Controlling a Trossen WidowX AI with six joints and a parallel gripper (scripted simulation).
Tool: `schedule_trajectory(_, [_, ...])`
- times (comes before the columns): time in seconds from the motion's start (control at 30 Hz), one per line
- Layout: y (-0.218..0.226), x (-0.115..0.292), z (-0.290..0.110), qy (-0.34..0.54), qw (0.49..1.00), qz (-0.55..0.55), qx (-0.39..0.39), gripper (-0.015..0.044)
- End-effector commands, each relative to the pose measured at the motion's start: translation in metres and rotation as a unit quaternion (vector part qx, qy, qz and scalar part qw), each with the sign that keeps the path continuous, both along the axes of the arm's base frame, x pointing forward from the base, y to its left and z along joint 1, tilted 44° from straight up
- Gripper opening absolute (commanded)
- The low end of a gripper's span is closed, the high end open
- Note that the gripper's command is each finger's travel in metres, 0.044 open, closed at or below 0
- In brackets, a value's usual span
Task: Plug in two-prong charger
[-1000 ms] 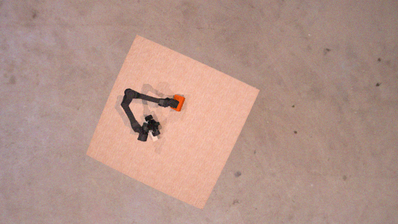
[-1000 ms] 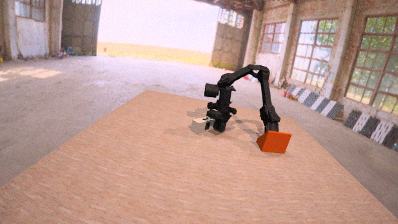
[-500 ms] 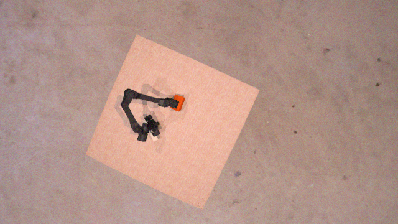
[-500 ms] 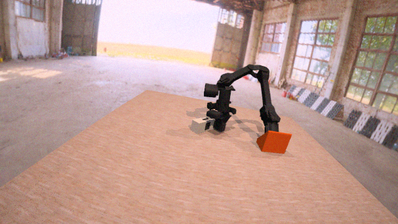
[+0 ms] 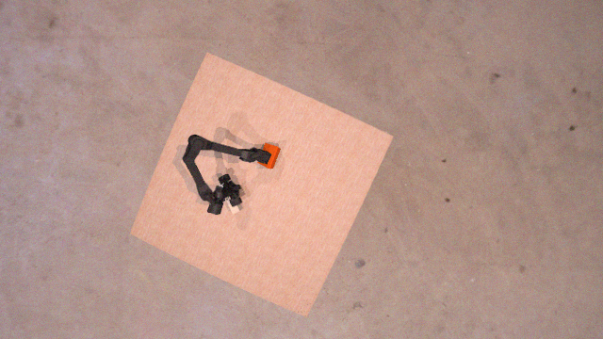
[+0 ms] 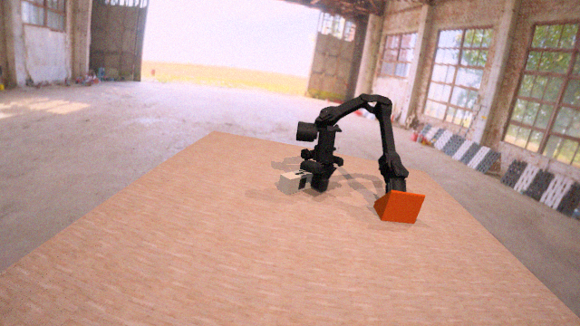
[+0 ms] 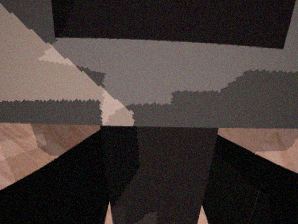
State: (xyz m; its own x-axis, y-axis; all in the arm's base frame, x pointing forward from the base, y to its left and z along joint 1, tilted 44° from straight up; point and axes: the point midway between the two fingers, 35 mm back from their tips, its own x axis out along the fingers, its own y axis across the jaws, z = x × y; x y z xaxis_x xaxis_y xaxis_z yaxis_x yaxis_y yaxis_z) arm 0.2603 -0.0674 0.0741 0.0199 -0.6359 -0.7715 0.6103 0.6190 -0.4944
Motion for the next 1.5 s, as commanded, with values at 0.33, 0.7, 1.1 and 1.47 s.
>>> schedule_trajectory(0.33, [-0.0082,0.0121,0.0074,-0.019,1.0,-0.005,-0.008,0.0])
schedule_trajectory(0.7, [-0.0078,0.0124,0.0085,-0.019,1.0,-0.005,-0.008,0.0])
schedule_trajectory(1.1, [-0.0066,0.0116,0.0091,-0.018,1.0,-0.005,-0.008,0.0])
schedule_trajectory(1.47, [-0.0054,0.0109,0.0096,-0.018,1.0,-0.005,-0.008,0.0])
